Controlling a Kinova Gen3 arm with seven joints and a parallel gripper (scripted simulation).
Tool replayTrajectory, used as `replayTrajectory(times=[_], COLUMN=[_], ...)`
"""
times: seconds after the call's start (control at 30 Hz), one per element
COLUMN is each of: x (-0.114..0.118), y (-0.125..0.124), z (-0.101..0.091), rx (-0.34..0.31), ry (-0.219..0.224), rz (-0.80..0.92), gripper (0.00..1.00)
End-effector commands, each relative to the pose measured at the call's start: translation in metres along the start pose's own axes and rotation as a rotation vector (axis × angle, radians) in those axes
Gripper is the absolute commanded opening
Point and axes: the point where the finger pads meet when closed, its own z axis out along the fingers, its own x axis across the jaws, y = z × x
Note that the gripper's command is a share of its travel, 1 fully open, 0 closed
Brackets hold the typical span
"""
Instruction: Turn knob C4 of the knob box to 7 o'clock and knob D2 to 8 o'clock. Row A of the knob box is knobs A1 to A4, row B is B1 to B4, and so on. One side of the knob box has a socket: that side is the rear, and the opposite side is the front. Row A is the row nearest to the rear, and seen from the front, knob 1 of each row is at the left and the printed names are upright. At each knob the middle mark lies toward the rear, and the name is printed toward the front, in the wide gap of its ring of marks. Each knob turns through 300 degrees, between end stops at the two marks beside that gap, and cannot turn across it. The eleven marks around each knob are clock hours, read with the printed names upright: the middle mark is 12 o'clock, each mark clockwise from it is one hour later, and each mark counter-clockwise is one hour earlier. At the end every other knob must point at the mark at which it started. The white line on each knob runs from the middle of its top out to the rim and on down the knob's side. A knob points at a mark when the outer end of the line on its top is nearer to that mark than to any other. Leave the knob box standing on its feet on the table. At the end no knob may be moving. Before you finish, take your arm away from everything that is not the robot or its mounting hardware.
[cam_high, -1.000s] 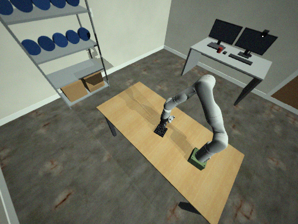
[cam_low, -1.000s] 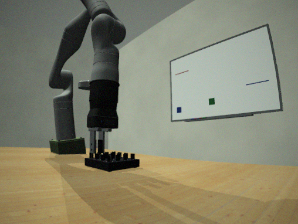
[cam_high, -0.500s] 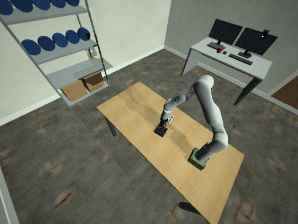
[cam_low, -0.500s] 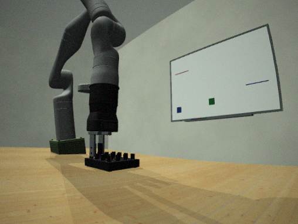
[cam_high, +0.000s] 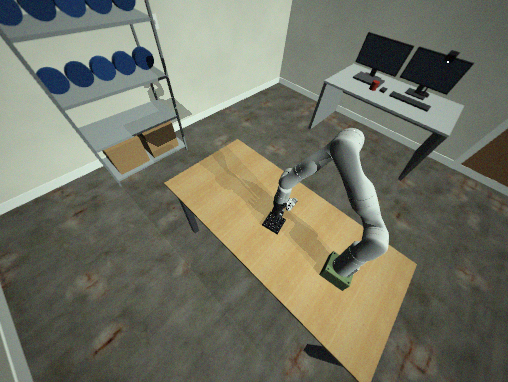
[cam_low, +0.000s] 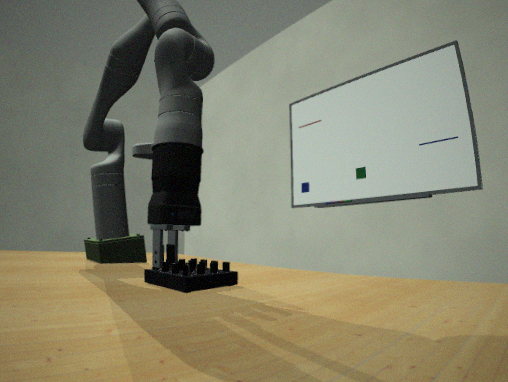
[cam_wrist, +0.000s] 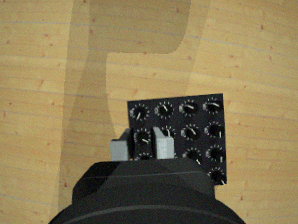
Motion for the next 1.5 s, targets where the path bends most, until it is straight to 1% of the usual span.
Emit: replayTrajectory(times=[0.0, 0.7, 0.73, 1.47], x=[0.0, 0.0, 0.0, 0.0], y=[0.0006, 0.0006, 0.0006, 0.0006], z=[-0.0007, -0.0007, -0.0007, -0.0007], rx=[-0.002, -0.002, -0.002, -0.002], ry=[0.0, 0.0, 0.0, 0.0], rz=[0.0, 0.0, 0.0, 0.0], gripper=[0.46, 0.46, 0.3, 0.3])
